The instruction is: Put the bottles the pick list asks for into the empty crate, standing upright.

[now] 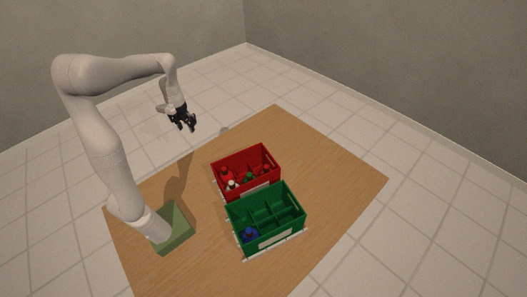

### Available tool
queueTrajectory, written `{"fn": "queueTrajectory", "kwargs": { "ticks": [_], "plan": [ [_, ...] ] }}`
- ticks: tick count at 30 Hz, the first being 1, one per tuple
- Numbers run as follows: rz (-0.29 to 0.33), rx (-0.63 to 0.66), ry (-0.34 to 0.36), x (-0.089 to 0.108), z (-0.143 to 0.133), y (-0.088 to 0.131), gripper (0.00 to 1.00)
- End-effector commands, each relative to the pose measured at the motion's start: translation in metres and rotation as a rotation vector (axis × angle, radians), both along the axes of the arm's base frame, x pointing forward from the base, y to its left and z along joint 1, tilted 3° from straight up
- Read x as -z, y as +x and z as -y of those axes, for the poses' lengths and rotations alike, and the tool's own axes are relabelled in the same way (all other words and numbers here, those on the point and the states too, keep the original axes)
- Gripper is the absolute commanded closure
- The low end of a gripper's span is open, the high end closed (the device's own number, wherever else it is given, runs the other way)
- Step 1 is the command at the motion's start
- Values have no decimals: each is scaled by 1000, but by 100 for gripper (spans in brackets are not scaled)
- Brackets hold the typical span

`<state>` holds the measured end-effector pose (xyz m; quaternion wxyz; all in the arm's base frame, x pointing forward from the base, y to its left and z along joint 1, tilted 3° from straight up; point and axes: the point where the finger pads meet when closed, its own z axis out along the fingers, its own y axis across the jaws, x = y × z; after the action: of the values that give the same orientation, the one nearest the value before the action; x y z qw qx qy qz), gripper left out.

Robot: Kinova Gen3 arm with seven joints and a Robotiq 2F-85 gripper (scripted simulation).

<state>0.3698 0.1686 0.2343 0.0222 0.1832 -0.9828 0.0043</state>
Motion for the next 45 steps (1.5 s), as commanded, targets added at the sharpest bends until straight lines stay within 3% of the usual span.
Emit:
{"fn": "queueTrajectory", "kwargs": {
  "ticks": [1, 28, 45],
  "plan": [
    [1, 1, -1, -3, -7, 0, 33],
    [1, 1, 0, -54, -121, -9, 33],
    [1, 1, 0, -54, -122, -9, 33]
  ]
}}
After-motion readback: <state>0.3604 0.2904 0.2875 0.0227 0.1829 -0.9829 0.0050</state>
